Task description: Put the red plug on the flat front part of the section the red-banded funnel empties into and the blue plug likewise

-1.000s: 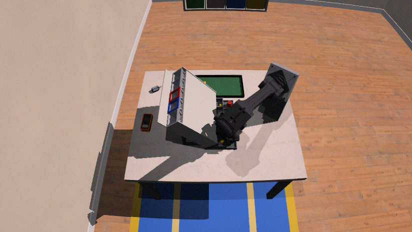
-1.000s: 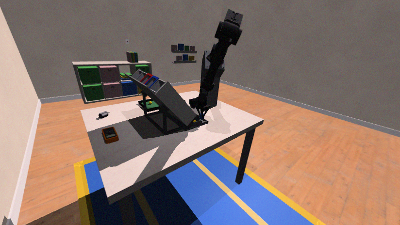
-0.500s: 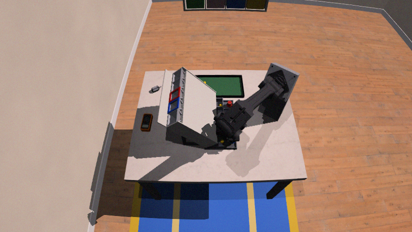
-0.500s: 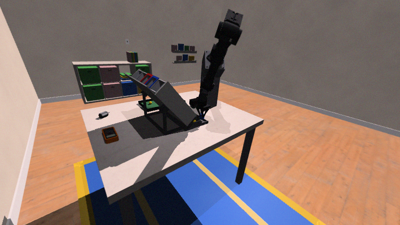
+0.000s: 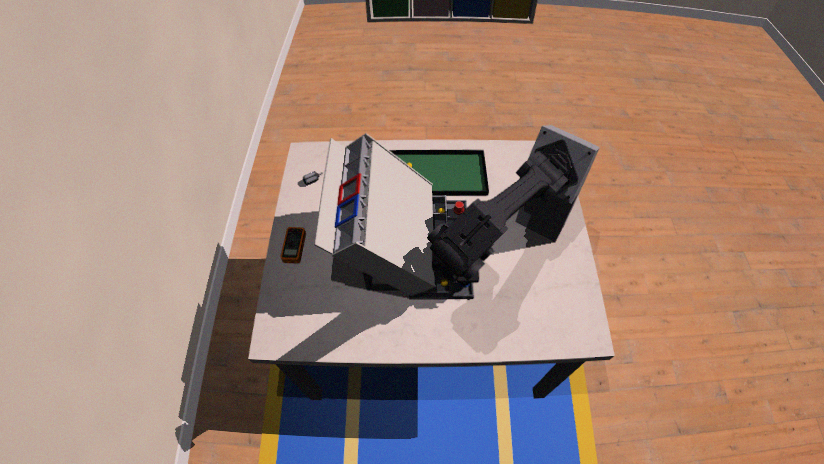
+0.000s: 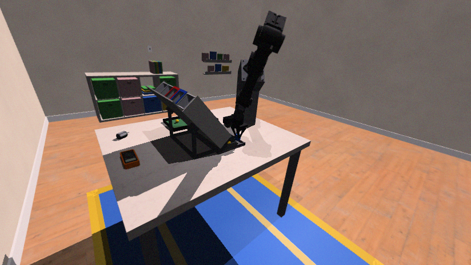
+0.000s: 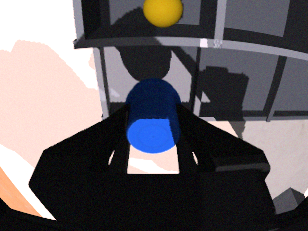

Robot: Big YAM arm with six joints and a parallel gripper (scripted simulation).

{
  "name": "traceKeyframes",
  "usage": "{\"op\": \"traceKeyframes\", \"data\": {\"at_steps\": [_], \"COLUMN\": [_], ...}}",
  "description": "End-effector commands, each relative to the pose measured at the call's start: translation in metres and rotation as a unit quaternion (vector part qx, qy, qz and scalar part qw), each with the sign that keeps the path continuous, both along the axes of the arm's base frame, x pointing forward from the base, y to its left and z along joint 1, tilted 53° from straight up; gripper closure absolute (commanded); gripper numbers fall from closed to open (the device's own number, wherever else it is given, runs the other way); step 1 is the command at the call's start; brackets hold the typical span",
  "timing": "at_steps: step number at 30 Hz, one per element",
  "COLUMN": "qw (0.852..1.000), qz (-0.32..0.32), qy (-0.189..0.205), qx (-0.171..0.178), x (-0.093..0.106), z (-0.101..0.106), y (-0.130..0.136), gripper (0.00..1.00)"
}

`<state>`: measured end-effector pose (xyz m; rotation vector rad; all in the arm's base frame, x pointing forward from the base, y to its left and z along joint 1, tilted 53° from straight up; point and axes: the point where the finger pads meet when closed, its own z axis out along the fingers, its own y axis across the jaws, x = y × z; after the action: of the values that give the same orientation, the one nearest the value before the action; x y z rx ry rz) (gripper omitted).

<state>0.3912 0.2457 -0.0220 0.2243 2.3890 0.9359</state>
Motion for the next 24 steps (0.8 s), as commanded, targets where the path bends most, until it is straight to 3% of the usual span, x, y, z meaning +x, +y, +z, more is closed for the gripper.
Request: {"op": "traceKeyframes", "data": {"at_steps": [1, 13, 14, 17, 24], "qw": [1.0, 1.0, 1.0, 1.0, 1.0], "qz": [0.003, 0.003, 0.004, 0.003, 0.003], "qy": [-0.008, -0.002, -0.011, -0.002, -0.005], "qx": [0.006, 0.003, 0.008, 0.004, 0.005], "x": [0.0, 0.0, 0.001, 0.001, 0.005], "z": [0.005, -0.002, 0.008, -0.003, -0.003], "y": [0.007, 0.008, 0.008, 0.009, 0.013], "gripper": [1.0, 1.0, 1.0, 1.0, 1.0]}}
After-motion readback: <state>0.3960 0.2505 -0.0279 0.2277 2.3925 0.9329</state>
